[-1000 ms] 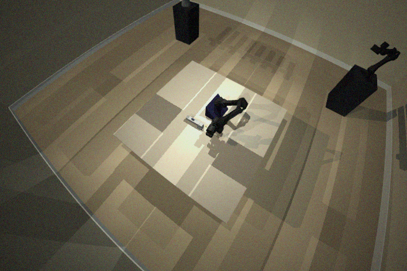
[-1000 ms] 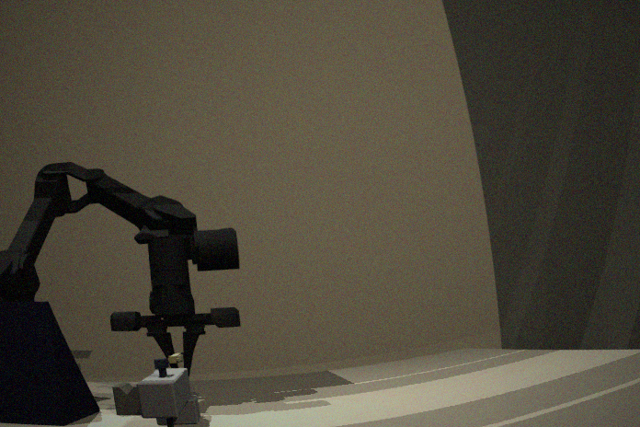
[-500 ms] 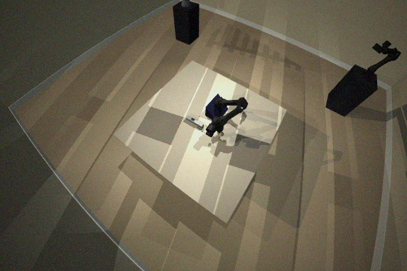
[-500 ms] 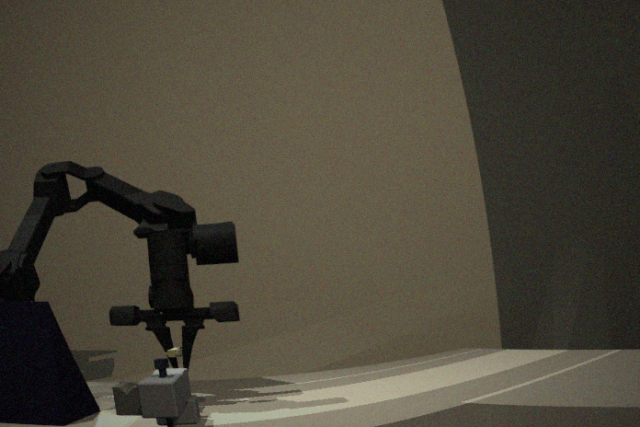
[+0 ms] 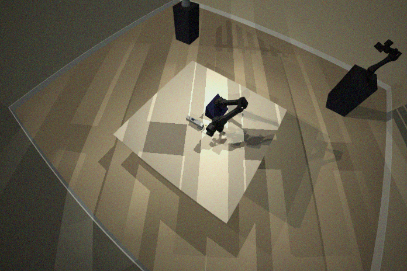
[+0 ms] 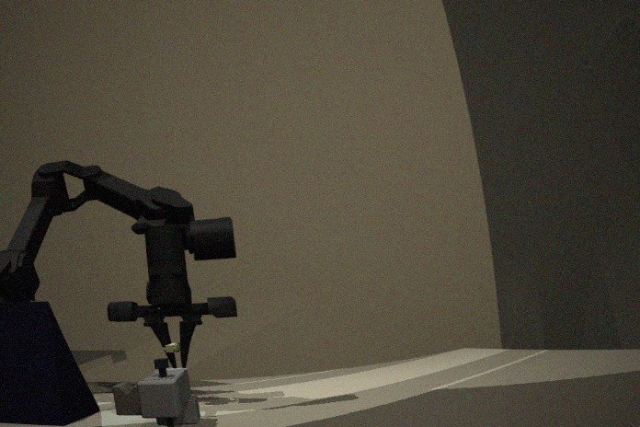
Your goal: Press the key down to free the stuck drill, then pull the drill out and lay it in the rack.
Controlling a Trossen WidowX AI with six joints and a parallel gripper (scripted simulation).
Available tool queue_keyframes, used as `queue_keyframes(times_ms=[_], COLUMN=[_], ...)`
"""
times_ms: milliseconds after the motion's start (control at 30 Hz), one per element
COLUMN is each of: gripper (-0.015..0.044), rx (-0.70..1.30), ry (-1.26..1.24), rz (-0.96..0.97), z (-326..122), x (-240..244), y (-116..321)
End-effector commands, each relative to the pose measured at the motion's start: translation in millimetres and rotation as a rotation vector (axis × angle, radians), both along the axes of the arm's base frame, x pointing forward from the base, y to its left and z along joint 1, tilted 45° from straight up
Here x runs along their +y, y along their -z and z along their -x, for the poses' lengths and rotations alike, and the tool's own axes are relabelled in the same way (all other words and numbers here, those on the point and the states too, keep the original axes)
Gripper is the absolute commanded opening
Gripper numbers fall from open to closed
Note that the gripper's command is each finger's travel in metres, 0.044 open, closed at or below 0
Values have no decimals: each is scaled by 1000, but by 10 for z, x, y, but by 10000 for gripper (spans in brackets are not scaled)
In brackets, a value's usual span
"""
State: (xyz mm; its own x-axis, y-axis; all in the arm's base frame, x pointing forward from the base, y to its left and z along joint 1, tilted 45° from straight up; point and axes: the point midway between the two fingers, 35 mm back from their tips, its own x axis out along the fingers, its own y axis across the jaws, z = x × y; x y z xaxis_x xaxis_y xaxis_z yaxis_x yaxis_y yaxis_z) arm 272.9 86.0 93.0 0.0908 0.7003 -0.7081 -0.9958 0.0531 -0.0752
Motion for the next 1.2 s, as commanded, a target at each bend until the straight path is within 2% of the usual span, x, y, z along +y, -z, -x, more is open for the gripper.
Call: queue_keyframes(times_ms=[0,1167], gripper=[0,0], rx=[2,4], ry=[-2,-2], rz=[-2,-3], z=[76,637], x=[17,142], y=[-1,-18])
